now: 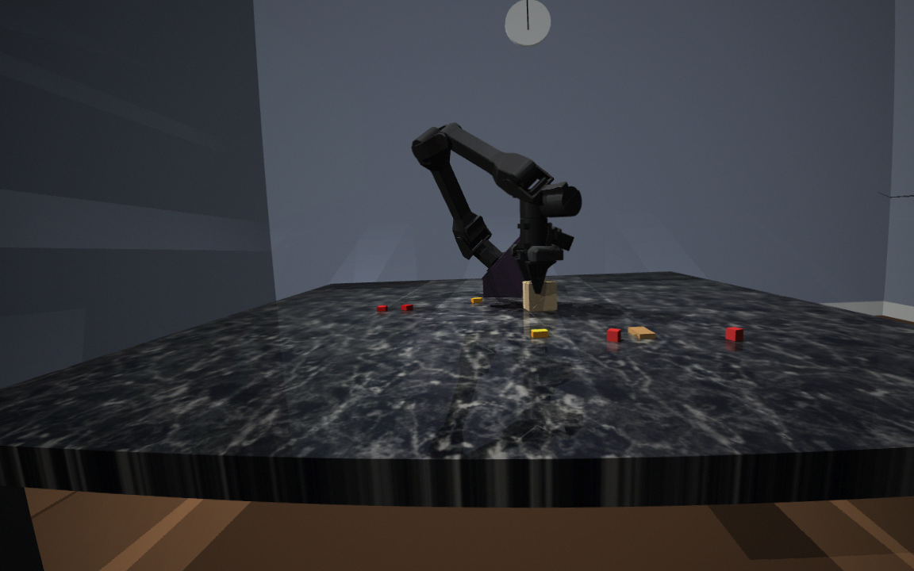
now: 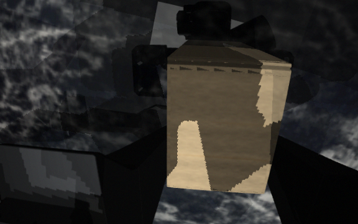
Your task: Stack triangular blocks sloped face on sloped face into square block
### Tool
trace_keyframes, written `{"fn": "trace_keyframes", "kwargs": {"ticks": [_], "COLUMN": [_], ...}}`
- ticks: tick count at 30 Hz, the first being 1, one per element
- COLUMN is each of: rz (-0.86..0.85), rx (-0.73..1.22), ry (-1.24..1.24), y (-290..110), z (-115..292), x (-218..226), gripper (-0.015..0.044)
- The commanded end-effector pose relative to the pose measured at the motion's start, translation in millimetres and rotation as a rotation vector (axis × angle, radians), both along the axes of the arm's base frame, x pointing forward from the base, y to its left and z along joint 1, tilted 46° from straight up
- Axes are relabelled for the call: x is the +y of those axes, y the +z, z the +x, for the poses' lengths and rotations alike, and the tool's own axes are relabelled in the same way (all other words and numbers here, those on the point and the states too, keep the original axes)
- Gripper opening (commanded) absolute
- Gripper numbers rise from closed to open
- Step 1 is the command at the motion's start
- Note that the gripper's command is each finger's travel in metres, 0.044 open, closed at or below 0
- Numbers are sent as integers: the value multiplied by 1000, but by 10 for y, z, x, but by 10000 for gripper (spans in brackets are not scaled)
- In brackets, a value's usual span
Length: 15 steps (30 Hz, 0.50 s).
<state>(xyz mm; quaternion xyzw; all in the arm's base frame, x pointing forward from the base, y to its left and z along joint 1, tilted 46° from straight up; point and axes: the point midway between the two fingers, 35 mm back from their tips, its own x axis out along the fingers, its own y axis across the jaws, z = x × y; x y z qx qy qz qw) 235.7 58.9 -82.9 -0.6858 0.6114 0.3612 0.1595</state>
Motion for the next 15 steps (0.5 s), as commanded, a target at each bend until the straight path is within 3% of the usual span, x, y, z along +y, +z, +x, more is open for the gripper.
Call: {"fn": "trace_keyframes", "kwargs": {"ticks": [1,13,15], "rz": [-3,-5,-1], "rx": [0,3,0], "ry": [4,4,0], "y": [-6,-7,-6], "z": [0,0,-1], "x": [-11,-9,-3], "gripper": [0,0,53]}}
